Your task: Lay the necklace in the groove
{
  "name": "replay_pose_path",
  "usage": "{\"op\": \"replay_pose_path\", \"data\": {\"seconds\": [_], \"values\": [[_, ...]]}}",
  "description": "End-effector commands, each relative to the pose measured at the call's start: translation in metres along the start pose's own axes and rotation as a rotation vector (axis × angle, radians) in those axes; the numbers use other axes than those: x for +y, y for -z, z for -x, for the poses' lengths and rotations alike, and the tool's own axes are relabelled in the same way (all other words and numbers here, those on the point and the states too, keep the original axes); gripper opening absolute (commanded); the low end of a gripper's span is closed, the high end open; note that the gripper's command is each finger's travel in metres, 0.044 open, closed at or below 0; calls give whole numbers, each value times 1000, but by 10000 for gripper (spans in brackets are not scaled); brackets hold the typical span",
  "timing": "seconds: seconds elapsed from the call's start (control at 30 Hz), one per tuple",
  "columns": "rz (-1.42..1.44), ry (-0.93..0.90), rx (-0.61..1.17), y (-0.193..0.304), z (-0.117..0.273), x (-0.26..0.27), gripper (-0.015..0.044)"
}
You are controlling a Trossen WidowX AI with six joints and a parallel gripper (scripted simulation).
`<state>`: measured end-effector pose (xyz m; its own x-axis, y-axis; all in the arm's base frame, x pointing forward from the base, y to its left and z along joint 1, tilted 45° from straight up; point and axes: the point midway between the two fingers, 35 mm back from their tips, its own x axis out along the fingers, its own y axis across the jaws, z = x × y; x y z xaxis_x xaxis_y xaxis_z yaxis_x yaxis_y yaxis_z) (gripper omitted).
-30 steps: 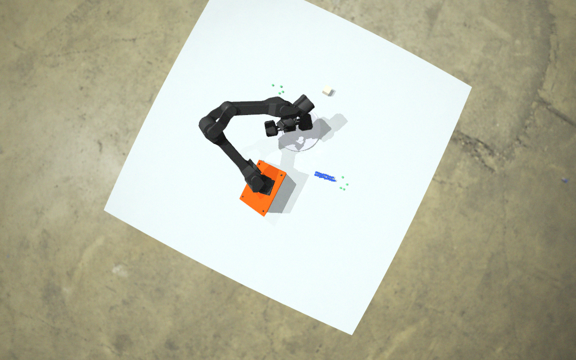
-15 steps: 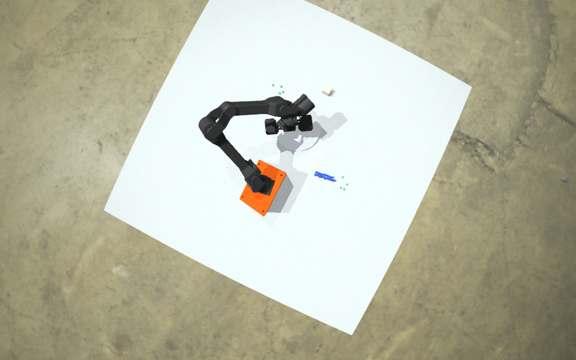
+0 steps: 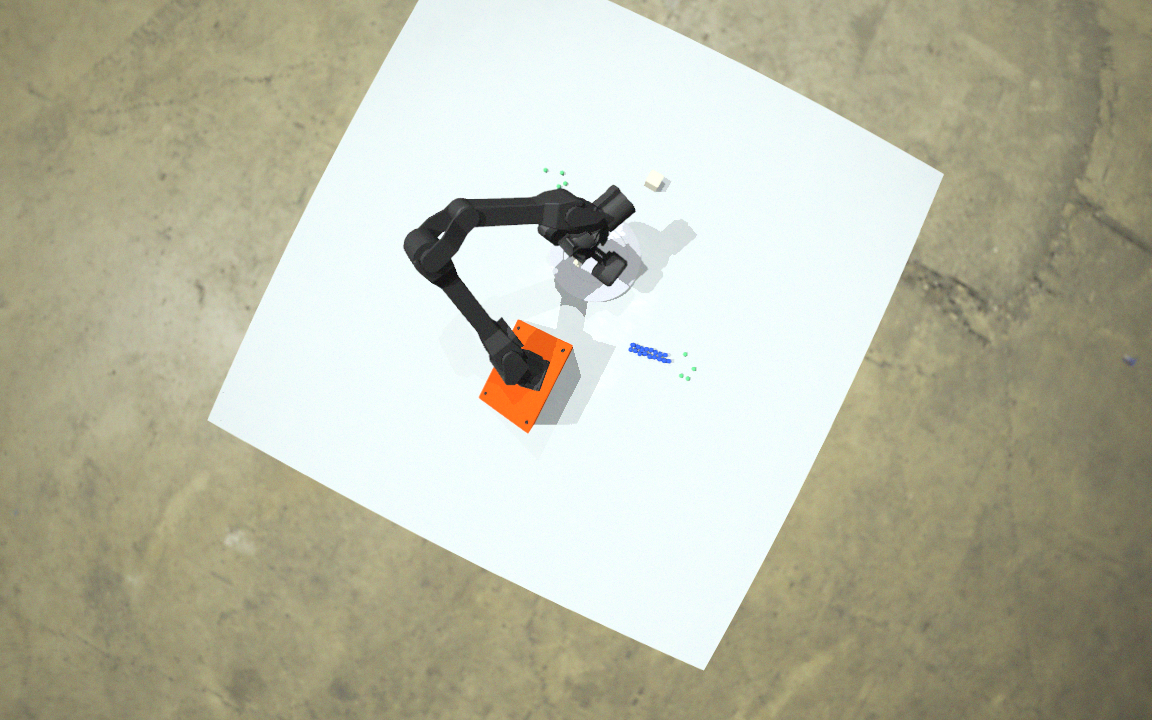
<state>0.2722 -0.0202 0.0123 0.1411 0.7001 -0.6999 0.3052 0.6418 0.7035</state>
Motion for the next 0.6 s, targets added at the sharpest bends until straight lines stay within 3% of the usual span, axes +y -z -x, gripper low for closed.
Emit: {"op": "replay_pose_path", "data": {"seconds": [0.0, 0.2, 0.57], "values": [[-855, 3, -9, -18, 3, -7, 380], [-1125, 2, -9, -21, 3, -8, 380], [-1129, 2, -9, -21, 3, -8, 380]]}}
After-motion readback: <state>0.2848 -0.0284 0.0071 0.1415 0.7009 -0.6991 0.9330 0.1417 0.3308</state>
